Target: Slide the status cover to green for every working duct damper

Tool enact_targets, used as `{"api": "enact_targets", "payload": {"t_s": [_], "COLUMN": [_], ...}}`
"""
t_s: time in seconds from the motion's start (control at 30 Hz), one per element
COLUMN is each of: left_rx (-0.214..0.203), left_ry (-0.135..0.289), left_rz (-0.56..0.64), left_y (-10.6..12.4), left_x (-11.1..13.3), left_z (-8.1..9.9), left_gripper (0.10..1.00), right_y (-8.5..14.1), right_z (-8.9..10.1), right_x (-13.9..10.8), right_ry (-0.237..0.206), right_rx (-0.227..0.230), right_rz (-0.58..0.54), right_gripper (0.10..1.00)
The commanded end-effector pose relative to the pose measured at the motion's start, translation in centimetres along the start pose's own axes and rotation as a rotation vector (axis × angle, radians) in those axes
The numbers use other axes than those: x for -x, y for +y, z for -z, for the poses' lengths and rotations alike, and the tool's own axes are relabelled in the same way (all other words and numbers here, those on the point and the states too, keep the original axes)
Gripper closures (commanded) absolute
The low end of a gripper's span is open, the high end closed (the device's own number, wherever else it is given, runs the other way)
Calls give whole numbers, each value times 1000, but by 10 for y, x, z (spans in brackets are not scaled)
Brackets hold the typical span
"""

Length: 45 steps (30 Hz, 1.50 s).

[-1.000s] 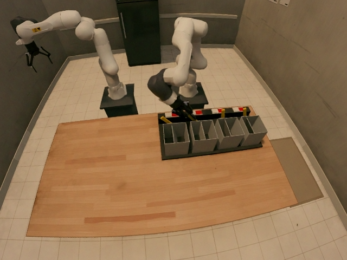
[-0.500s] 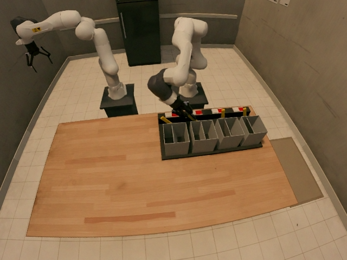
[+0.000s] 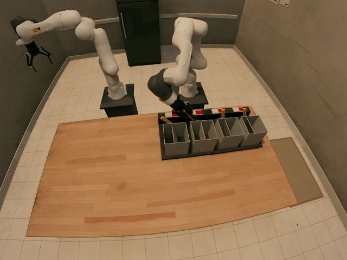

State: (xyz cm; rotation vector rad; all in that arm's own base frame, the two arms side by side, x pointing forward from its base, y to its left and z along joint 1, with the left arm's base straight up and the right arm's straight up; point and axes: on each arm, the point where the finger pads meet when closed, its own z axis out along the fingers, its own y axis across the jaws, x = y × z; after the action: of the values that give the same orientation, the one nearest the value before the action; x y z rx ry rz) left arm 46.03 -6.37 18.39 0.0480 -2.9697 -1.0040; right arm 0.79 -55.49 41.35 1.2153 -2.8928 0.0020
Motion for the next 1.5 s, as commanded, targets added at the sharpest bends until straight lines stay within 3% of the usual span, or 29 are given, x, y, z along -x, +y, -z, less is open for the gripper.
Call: {"api": "enact_targets", "payload": {"t_s": [0.0, 0.47, 0.97, 1.47], "left_rx": [11, 11, 11, 11], "left_ry": [10, 10, 10, 10], "left_rz": [7, 7, 7, 7], "left_y": [2, 2, 2, 2], "left_x": [-3, -3, -3, -3], "left_z": [-3, -3, -3, -1], "left_gripper": [902, 902, 795, 795], "right_y": [0, 0, 0, 0], "right_z": [-1, -1, -1, -1], "right_x": [1, 1, 1, 1], "right_ry": [-4, -4, -4, -4], "right_rx": [0, 0, 0, 0], "right_rz": [5, 5, 5, 5], "right_gripper": [98, 98, 98, 98]}}
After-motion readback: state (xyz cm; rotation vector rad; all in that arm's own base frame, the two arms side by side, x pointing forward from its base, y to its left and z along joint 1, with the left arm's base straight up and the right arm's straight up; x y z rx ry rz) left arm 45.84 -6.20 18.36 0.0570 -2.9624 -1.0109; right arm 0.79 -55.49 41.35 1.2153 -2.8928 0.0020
